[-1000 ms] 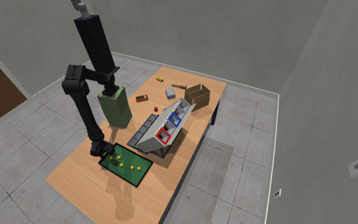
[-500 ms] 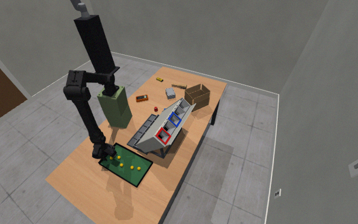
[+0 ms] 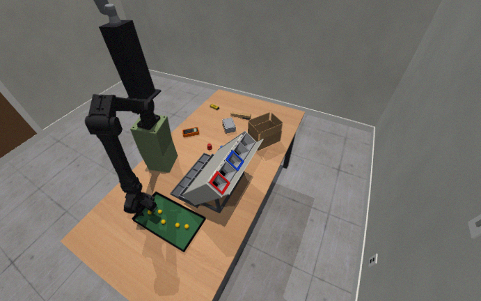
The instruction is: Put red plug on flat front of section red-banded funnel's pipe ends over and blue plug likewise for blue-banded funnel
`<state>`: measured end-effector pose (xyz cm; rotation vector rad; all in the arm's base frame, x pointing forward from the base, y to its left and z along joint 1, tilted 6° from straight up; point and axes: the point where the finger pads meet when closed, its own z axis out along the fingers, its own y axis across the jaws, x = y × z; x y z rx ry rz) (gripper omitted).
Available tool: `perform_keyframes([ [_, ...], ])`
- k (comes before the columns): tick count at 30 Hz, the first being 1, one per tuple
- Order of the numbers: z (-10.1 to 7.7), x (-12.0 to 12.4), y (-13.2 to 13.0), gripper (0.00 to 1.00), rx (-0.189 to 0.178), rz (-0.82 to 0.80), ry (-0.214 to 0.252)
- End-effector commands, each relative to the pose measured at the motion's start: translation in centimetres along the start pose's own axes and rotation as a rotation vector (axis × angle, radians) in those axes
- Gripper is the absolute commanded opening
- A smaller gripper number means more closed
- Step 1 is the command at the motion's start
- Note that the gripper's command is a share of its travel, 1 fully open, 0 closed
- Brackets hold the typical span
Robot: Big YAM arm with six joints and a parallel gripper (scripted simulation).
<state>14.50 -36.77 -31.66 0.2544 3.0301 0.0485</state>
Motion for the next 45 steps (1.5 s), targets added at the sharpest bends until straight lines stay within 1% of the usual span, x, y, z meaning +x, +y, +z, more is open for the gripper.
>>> perform_keyframes([
  [1,0.0,-0.9,-0.6,0.80,0.017,-0.005,-0.013],
  [24,0.0,-0.9,-0.6,0.80,0.011,0.001,-0.007],
  [39,2.5,-0.9,-0.6,0.80,0.018,-0.005,-0.012],
  [45,2.7,-1.0,-0.5,0.80,0.020,-0.003,-0.013],
])
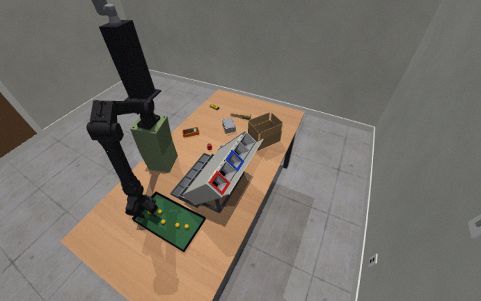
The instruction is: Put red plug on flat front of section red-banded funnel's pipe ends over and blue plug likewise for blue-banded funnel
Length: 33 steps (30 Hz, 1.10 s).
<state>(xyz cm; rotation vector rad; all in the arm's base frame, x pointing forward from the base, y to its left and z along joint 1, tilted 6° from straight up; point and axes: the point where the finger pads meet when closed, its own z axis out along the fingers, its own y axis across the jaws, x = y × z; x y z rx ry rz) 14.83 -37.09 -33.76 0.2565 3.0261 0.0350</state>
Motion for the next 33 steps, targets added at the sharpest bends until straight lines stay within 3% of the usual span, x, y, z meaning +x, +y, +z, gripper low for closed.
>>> perform_keyframes([
  [1,0.64,-0.79,-0.11,0.80,0.012,-0.004,-0.008],
  [33,1.42,-0.88,0.42,0.80,0.026,0.004,-0.016],
])
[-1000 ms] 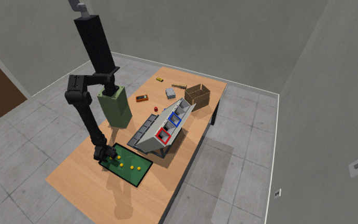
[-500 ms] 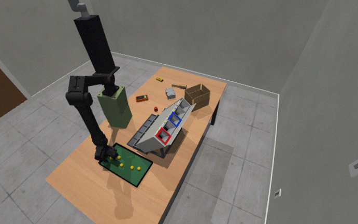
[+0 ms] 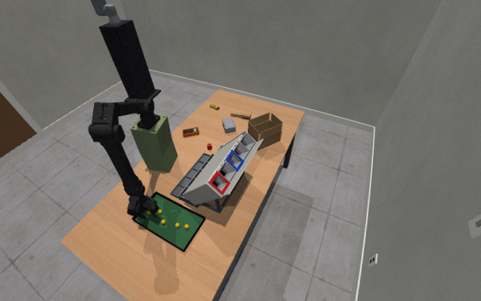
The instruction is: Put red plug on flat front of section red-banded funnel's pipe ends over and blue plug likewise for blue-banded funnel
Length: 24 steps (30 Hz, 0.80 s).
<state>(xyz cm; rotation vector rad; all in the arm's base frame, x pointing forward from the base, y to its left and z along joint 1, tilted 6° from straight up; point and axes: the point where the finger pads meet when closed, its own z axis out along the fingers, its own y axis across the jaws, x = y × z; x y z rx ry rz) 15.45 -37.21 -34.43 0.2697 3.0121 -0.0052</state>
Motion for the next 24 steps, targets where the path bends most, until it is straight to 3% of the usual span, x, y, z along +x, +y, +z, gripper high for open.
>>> perform_keyframes([
  [1,0.69,-0.30,0.50,0.80,0.001,-0.003,-0.001],
  [24,0.62,-0.11,0.89,0.80,0.020,0.003,-0.013],
])
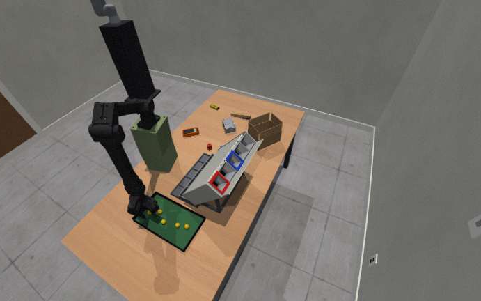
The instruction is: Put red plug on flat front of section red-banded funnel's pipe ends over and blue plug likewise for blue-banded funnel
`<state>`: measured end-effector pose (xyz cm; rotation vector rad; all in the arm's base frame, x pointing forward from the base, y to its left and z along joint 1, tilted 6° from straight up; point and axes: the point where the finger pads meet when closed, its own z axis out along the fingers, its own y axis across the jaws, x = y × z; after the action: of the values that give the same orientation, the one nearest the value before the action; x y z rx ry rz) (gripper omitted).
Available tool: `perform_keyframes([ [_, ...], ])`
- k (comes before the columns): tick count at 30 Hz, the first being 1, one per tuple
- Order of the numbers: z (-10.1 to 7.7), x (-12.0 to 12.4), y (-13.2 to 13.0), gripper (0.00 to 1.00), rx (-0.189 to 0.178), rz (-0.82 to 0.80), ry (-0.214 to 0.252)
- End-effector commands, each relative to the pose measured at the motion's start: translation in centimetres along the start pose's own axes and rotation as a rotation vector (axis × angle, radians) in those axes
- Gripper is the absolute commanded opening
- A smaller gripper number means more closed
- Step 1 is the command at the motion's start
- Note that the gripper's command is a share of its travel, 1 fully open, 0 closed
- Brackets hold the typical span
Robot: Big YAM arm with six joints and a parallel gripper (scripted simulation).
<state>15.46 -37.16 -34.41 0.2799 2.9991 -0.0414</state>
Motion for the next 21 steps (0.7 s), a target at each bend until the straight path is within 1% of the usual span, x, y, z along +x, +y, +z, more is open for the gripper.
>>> perform_keyframes([
  [1,0.6,-0.1,0.9,0.80,-0.002,-0.003,0.000],
  [7,0.6,0.0,1.0,0.80,0.003,-0.002,-0.002],
  [8,-0.3,-0.2,-0.4,0.00,0.016,0.003,-0.010],
  [21,-0.3,-0.2,-0.4,0.00,0.016,0.003,-0.010],
])
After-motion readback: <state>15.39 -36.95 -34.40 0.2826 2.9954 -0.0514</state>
